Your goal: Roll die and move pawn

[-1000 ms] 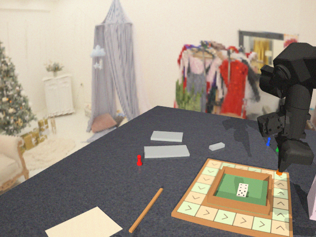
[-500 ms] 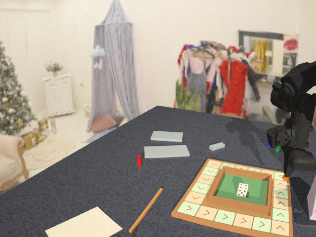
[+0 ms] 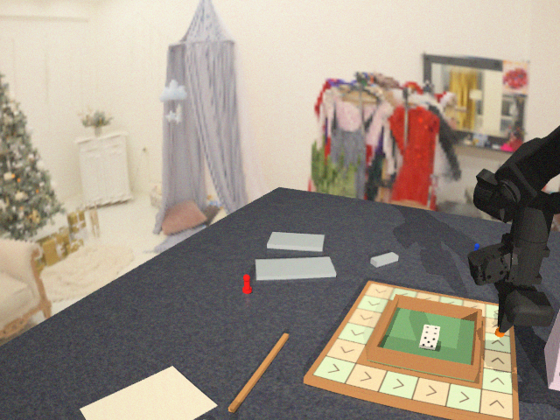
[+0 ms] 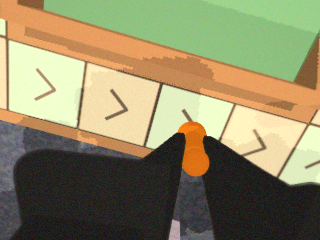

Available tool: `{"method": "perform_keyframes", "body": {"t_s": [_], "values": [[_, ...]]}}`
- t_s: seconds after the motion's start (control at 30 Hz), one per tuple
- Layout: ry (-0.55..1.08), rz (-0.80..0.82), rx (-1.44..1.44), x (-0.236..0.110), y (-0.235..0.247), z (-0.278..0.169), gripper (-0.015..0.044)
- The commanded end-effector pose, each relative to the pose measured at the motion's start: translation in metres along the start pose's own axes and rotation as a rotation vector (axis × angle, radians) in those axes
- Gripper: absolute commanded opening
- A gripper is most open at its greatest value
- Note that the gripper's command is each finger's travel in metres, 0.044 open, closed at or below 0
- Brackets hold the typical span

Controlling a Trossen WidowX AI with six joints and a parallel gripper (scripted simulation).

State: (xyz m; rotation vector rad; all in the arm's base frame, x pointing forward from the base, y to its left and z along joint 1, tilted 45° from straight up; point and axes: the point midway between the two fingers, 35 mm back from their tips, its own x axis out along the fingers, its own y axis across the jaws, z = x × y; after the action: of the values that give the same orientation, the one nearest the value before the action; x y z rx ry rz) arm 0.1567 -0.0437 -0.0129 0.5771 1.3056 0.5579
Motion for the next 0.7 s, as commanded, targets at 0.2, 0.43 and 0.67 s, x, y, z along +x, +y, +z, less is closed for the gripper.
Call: {"method": "perform_keyframes", "body": {"t_s": [0.2,0.43,0.67], "values": [[0.004,0.01,0.007,0.016,0.001,-0.001,0.0],[-0.001,-0.001,-0.002,0.012,0.0,0.0,0.0131],[0.001,0.0,0.002,-0.006,-0.001,0.002,0.0315]]}}
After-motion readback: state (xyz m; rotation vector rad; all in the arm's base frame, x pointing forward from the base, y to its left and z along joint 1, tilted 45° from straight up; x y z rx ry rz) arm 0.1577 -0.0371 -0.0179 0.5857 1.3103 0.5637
